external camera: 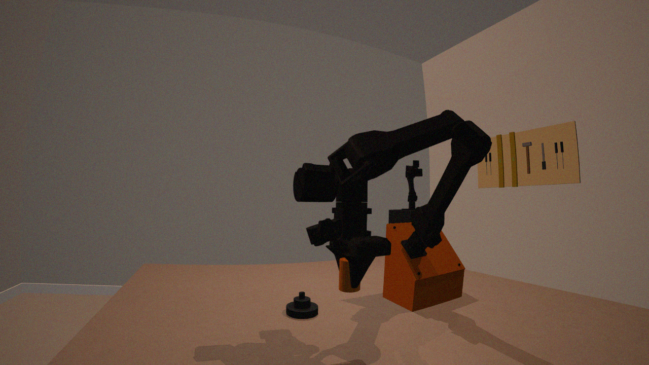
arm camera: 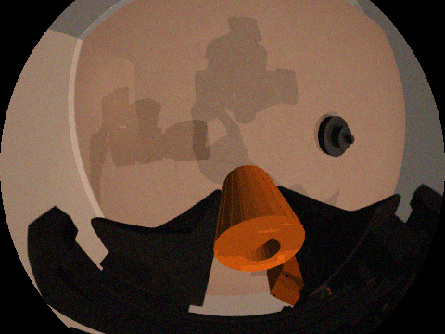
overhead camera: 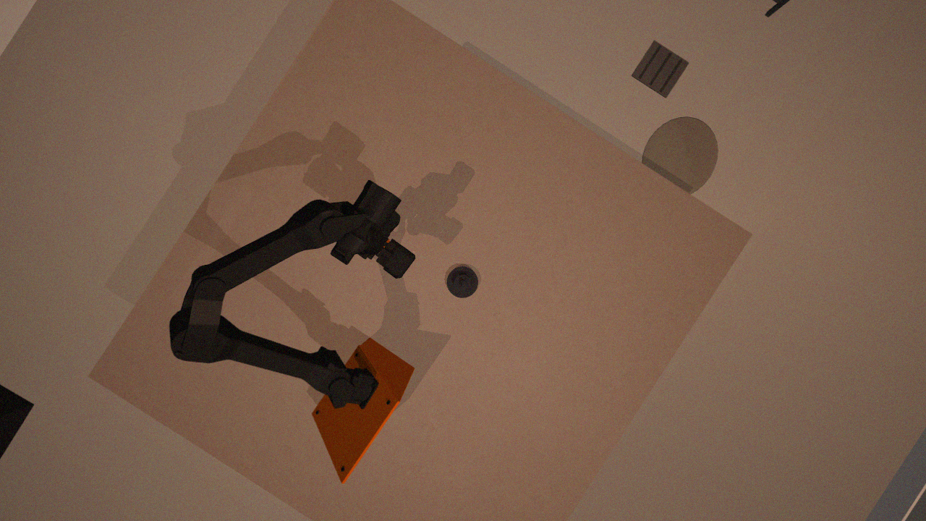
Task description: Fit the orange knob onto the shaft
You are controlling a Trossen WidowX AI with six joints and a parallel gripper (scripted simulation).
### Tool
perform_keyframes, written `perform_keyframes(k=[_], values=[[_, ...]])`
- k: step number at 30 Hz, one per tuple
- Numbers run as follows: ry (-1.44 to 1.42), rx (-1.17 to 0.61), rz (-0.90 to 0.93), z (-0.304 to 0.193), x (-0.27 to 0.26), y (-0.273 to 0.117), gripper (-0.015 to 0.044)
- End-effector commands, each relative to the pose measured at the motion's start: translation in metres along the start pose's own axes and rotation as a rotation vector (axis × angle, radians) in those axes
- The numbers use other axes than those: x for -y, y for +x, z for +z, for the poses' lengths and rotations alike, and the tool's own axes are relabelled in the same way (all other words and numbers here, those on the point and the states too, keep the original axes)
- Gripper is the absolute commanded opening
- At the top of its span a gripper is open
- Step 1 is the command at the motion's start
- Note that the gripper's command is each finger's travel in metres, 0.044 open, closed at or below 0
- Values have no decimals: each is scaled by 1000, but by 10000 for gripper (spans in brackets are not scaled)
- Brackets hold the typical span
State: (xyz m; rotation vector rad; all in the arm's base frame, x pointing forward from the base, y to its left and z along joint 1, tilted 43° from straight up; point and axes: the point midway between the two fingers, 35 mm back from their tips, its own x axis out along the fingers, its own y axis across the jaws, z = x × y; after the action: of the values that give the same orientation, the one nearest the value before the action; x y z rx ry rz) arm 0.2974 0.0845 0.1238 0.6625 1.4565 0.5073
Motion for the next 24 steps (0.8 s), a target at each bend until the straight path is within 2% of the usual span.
perform_keyframes(k=[1, 24], values=[[1, 1, -9, 7, 11, 2, 0], [1, 1, -19, 32, 78, 16, 0]])
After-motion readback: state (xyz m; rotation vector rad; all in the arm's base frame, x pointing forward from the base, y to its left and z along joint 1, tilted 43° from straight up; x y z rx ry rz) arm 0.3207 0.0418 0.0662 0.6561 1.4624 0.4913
